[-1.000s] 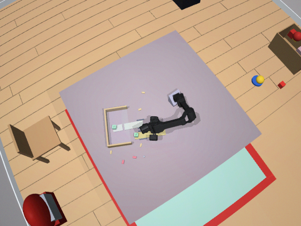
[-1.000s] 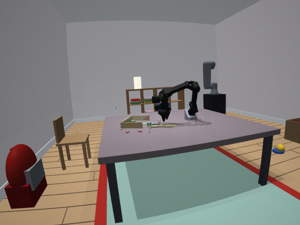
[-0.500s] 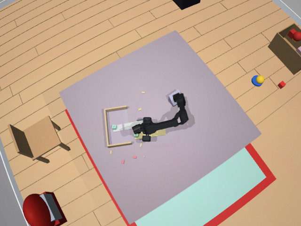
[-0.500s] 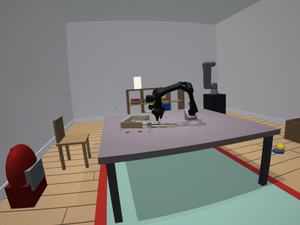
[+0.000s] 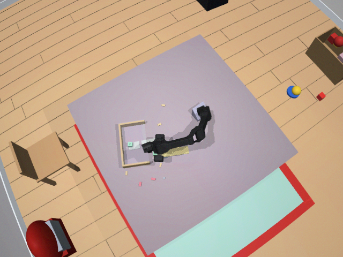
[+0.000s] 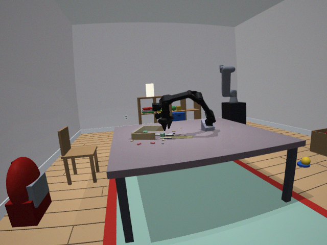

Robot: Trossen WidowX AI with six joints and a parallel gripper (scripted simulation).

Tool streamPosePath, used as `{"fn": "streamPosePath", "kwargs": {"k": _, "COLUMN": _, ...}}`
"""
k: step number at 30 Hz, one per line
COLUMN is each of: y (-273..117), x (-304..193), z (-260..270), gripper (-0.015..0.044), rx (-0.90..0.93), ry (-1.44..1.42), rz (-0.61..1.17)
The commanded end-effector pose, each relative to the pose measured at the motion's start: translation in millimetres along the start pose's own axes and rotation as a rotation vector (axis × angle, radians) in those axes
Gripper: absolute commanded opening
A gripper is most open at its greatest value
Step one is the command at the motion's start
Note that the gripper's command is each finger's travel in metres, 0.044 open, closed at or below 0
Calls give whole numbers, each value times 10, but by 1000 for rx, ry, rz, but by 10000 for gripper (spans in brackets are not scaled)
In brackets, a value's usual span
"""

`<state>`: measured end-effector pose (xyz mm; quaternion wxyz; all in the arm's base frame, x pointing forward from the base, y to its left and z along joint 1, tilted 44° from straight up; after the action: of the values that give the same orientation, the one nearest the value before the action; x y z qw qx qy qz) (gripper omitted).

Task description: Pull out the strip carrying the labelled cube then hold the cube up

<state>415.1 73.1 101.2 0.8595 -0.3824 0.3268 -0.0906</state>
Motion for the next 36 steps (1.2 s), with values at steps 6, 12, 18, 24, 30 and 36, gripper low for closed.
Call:
{"fn": "streamPosePath", "kwargs": {"k": 6, "y": -27, "x": 319, "z": 88, "gripper": 440, "rx": -3, "ry": -8, "rz": -2}}
{"fn": "streamPosePath", "kwargs": {"k": 12, "y": 8, "x": 358, "z": 98, "gripper": 335, "rx": -3, "ry": -8, "rz": -3}}
{"fn": "streamPosePath", "kwargs": {"k": 18, "y": 105, "x": 363, "z": 102, "gripper": 250, "rx": -3, "ry": -8, "rz": -3}}
{"fn": "streamPosePath", "kwargs": {"k": 24, "y": 204, "x": 364, "z": 105, "gripper": 250, "rx": -3, "ry": -8, "rz": -3}}
{"fn": "streamPosePath", "kwargs": {"k": 30, "y": 301, "x": 364, "z": 107, "gripper": 250, "rx": -2, "ry": -8, "rz": -2}}
{"fn": "streamPosePath", "kwargs": {"k": 36, "y": 399, "x": 361, "z": 106, "gripper": 250, "rx": -2, "ry": -8, "rz": -2}}
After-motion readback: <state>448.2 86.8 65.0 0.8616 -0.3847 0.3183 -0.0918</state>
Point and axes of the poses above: the point midway between the two fingers, 35 mm back from their tips, its own y axis out along the fingers, its own z axis across the jaws, x = y × z, the point moved 3 cm from there along -y, back along the fingers, and after that the axes turned 8 degrees about y, right-handed, at the moved point
